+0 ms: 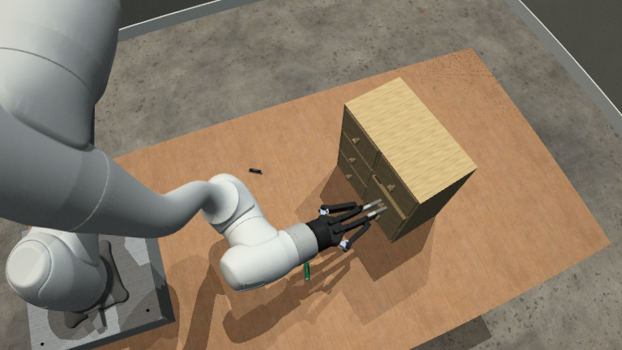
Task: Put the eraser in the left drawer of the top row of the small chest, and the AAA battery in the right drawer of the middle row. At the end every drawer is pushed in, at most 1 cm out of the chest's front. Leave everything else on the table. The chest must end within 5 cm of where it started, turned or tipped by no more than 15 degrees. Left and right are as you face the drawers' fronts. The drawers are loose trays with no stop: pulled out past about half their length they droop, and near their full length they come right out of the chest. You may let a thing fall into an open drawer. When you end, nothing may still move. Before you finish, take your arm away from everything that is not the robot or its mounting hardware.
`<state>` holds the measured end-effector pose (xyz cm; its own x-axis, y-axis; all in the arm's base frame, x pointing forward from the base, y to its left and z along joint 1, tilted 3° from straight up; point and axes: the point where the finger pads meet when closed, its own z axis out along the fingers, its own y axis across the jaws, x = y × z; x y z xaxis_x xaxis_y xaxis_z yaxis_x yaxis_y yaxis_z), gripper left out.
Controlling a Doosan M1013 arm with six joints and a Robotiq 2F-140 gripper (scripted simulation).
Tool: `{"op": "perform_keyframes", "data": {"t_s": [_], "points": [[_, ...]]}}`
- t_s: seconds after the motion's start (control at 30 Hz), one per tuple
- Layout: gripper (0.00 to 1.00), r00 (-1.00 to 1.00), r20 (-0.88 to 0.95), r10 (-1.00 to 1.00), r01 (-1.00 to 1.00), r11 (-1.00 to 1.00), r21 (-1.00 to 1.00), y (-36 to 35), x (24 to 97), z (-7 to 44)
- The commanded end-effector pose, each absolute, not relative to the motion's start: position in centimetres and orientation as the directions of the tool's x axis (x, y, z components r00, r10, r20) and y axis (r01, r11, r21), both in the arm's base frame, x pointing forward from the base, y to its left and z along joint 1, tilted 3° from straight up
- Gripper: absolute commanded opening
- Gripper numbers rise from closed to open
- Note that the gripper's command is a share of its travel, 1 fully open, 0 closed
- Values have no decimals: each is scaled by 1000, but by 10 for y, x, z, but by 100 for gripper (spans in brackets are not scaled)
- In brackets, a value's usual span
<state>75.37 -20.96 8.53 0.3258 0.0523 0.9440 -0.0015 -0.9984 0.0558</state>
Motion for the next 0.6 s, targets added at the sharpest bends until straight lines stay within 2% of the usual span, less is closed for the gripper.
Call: {"op": "perform_keyframes", "data": {"t_s": [0.0,0.57], "points": [[8,326,944,52,-1,-998,56,-210,751,85],[8,326,944,52,-1,-998,56,-210,732,85]]}}
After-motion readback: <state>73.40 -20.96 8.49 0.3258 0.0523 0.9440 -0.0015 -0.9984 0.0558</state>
